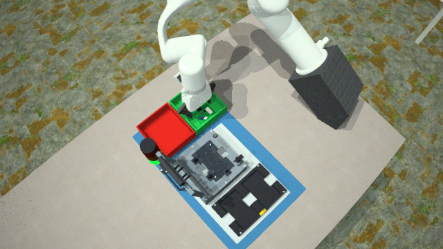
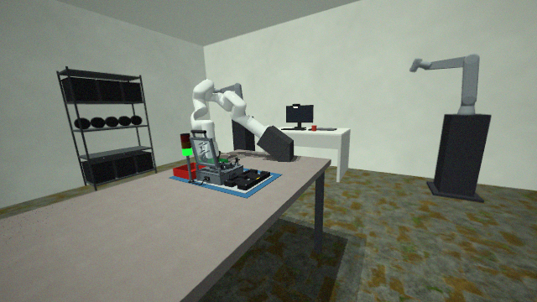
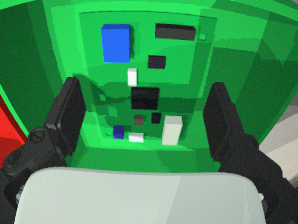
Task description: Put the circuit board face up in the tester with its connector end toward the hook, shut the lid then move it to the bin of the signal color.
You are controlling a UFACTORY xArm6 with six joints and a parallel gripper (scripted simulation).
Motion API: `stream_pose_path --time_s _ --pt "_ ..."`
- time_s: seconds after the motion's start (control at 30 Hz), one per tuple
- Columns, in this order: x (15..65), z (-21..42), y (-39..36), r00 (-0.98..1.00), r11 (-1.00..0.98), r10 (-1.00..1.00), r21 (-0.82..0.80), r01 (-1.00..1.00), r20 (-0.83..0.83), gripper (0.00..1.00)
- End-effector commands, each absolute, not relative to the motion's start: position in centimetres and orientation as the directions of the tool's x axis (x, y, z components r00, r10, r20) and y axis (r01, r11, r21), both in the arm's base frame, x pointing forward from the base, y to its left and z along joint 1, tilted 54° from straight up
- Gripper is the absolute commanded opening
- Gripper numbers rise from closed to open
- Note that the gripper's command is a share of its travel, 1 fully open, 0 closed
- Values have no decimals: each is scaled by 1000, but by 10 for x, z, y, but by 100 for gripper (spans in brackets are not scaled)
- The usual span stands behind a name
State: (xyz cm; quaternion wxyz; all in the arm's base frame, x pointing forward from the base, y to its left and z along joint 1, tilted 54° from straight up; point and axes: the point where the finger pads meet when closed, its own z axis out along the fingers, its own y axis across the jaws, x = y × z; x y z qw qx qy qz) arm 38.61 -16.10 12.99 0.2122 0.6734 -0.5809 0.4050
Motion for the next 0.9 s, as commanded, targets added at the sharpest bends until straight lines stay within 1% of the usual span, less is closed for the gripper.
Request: stream_pose_path --time_s 0.0,0.4,0.63,0.87 --pt "387 130 -161 -3 -236 -611 -186 -954 792 100" --pt "385 135 -155 -3 -236 -611 -186 -954 792 100" --pt "378 147 -139 -3 -236 -611 -186 -954 792 100" --pt "364 175 -103 -3 -236 -611 -186 -954 792 100"
